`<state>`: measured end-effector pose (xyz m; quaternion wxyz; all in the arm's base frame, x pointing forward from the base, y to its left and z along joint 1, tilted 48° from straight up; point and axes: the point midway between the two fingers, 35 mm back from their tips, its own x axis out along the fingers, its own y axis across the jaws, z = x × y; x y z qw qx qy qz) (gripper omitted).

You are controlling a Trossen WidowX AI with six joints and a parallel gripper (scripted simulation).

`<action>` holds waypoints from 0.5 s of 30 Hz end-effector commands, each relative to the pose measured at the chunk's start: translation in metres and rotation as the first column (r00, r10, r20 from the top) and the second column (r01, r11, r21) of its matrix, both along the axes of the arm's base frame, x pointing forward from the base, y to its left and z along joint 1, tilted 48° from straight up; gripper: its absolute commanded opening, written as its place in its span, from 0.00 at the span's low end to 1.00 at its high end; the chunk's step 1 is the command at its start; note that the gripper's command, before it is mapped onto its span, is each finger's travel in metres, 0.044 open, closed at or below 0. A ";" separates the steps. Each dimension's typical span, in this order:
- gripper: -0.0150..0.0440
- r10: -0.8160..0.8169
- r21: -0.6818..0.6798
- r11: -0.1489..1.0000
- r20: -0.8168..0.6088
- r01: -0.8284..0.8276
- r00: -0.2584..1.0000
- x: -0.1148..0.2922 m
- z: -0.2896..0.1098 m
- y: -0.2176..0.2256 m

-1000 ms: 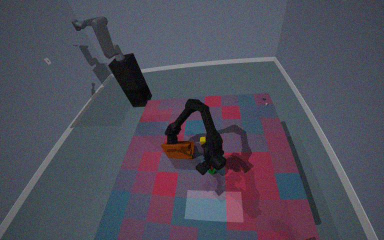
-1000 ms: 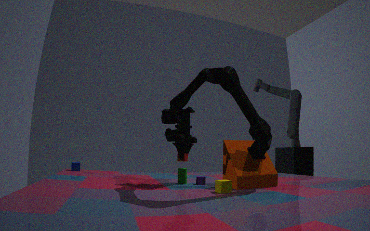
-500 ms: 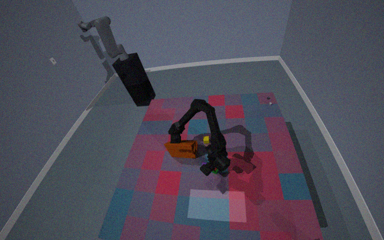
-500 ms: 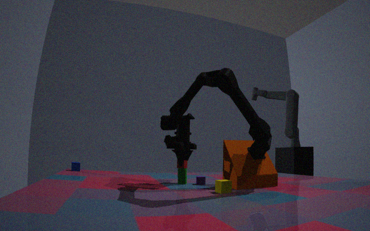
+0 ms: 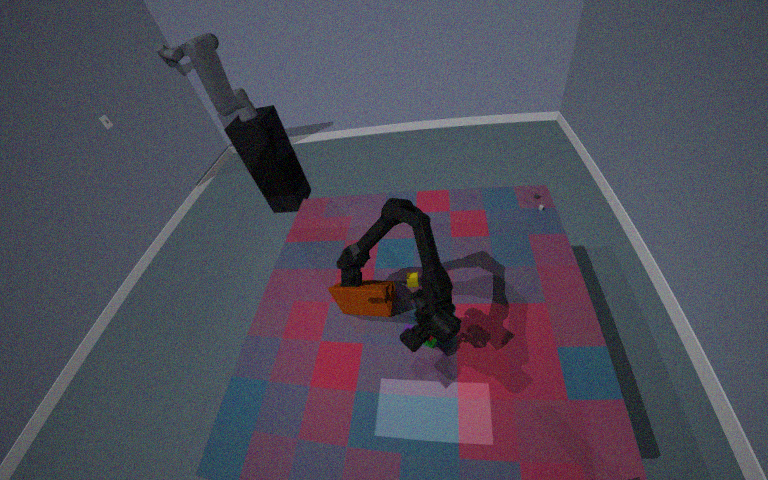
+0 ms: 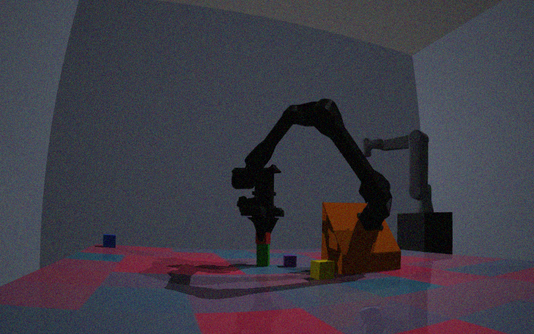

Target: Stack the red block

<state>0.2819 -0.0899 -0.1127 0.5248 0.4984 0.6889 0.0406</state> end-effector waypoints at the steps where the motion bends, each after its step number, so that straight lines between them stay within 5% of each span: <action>1: 0.25 -0.005 0.002 1.000 -0.001 0.005 1.000 0.000 0.000 0.001; 11: 0.25 -0.005 0.002 1.000 -0.002 0.005 1.000 0.000 0.003 -0.004; 15: 0.43 -0.002 0.001 1.000 -0.002 0.002 1.000 0.000 0.000 0.000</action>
